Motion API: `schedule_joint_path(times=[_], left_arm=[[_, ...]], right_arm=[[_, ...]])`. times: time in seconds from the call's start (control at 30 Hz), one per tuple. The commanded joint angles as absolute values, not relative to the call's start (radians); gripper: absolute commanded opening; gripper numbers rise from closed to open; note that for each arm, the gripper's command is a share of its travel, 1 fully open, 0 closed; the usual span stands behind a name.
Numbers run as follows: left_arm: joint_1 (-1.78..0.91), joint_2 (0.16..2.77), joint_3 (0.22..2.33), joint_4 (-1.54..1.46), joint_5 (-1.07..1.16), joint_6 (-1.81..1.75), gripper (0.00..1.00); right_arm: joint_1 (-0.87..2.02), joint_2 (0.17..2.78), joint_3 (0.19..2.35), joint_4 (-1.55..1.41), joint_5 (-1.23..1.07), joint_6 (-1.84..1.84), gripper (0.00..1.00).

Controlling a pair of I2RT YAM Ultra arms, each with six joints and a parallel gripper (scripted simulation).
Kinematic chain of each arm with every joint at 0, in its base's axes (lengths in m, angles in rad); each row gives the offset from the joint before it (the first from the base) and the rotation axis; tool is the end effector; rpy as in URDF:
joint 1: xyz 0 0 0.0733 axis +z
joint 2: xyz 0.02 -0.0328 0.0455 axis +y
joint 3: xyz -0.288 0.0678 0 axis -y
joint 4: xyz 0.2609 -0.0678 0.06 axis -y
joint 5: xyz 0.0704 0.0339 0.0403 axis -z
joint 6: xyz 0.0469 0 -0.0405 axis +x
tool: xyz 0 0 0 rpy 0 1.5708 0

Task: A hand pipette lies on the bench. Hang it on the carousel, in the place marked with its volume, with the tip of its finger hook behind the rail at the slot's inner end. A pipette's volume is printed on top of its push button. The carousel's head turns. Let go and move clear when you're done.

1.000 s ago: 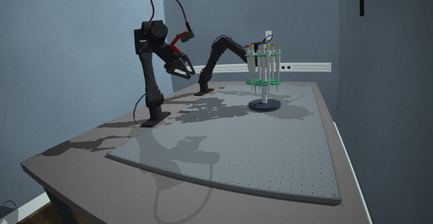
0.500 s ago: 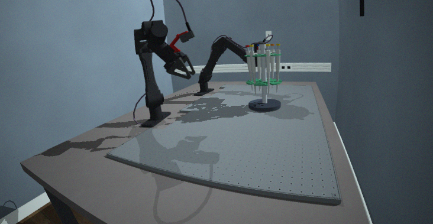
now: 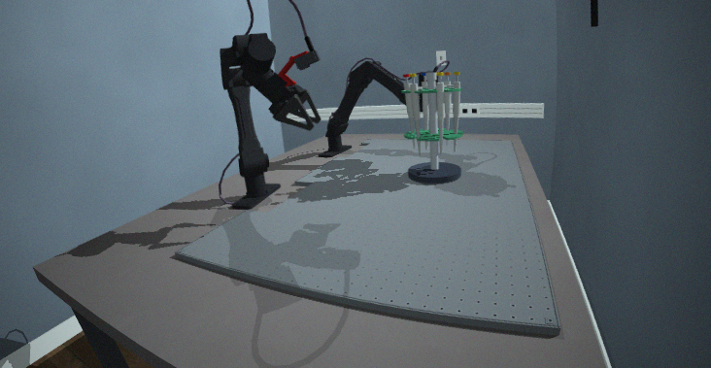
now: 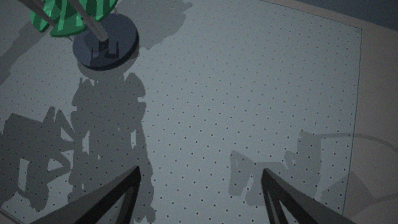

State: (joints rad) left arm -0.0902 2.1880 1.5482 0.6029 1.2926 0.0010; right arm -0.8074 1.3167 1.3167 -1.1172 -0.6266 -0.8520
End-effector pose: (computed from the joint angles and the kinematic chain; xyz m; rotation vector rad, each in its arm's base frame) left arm 0.5090 -0.0902 0.2428 1.0573 1.3230 -1.0912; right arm 0.1975 -0.1651 0.3600 -0.2312 2.3783 0.1155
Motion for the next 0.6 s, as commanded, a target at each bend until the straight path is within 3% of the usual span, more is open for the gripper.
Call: schedule_joint_path(times=[0.0, 0.57], left_arm=[[-0.065, 2.139, 1.532, 0.626, 1.320, 0.006, 0.50], [-0.003, 2.115, 1.496, 0.636, 1.383, 0.009, 0.50]], right_arm=[[-0.816, 1.317, 1.341, -1.103, -0.648, -0.857, 1.00], [-0.816, 1.317, 1.341, -1.103, -0.648, -0.857, 1.00]])
